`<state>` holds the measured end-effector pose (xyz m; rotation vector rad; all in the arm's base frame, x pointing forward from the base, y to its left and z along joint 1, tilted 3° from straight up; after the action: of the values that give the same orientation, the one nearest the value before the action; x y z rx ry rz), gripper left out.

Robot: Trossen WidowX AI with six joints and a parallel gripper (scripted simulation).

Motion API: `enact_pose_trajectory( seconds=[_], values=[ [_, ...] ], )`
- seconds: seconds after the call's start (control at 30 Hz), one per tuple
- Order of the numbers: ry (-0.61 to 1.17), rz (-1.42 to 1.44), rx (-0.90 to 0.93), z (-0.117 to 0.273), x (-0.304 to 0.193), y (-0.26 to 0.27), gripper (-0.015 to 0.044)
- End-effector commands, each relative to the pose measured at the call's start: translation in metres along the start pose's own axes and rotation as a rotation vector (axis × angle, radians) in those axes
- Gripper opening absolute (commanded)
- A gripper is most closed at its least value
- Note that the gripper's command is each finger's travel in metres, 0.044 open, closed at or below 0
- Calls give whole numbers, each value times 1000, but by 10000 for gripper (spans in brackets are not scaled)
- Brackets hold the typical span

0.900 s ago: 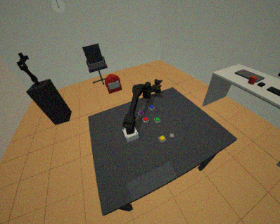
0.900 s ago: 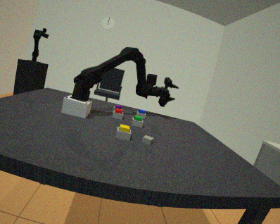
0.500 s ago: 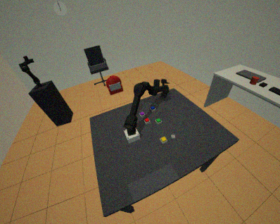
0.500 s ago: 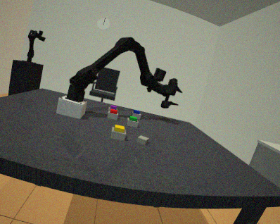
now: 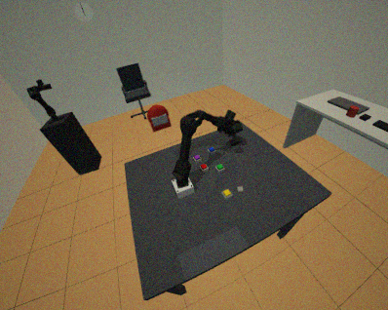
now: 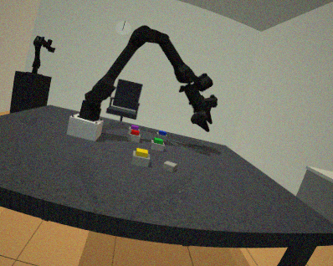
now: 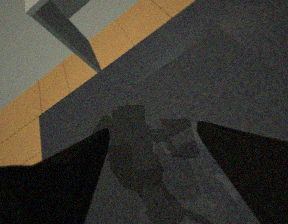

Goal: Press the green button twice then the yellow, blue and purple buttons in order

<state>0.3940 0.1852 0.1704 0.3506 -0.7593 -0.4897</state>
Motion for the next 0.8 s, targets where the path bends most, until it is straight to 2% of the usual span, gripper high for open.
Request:
enact_pose_trajectory(
  seconds=[0.0, 0.4, 0.67, 0.77],
  values=[
    [213, 218, -169, 32, 5, -53, 400],
    [710, 497, -293, 129, 1, -135, 400],
    [719, 500, -293, 130, 1, -136, 400],
    [719, 500, -293, 113, -11, -145, 321]
  ],
)
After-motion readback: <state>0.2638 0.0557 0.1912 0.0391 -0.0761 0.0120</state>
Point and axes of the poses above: the point midway between the two fingers, 35 mm back from their tips, its own z axis back along the fingers, its own y axis across the jaws, x = y × z, the point moved 8 cm from there along z, back along the fingers, and after that the axes turned 6 degrees about -z, right-handed, at the moved point
